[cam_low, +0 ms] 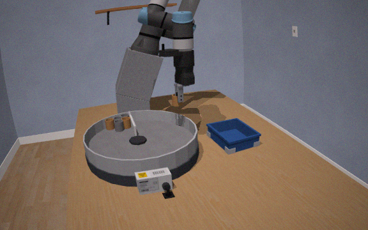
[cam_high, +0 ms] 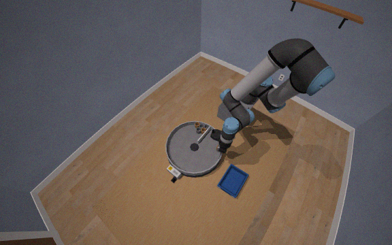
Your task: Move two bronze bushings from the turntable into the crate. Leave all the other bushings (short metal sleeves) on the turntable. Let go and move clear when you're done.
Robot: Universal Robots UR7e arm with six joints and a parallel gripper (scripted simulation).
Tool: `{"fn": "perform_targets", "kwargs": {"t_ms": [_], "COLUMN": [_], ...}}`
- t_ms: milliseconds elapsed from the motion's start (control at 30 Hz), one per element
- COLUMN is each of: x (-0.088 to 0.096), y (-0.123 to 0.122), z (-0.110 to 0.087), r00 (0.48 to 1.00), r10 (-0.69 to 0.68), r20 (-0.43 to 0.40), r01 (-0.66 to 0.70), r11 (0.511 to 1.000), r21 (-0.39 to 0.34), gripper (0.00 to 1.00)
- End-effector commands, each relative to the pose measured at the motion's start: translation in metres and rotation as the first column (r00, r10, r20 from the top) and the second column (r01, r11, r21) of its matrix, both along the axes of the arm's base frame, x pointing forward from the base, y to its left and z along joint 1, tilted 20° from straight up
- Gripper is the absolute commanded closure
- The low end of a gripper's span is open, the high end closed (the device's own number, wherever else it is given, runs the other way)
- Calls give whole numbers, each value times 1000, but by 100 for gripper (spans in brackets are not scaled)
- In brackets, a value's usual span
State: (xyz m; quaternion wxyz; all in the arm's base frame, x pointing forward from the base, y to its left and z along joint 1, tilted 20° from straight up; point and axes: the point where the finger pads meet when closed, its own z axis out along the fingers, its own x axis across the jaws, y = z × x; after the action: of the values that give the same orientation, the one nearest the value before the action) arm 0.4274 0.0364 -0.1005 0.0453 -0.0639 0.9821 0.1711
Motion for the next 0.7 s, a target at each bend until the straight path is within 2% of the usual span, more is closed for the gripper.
{"fn": "perform_targets", "kwargs": {"t_ms": [0, 33, 200, 600, 667], "x": [1, 1, 19, 19, 27], "y": [0, 0, 48, 48, 67], "z": [1, 1, 19, 19, 27], "r00": [1000, 1000, 1000, 1000, 1000], "r10": [-1, -1, 0, 0, 0], "r20": [1, 1, 1, 1, 1], "r01": [1, 1, 0, 0, 0], "r11": [1000, 1000, 1000, 1000, 1000], "r21": [-1, -1, -1, -1, 0], "gripper": [100, 100, 100, 100, 100]}}
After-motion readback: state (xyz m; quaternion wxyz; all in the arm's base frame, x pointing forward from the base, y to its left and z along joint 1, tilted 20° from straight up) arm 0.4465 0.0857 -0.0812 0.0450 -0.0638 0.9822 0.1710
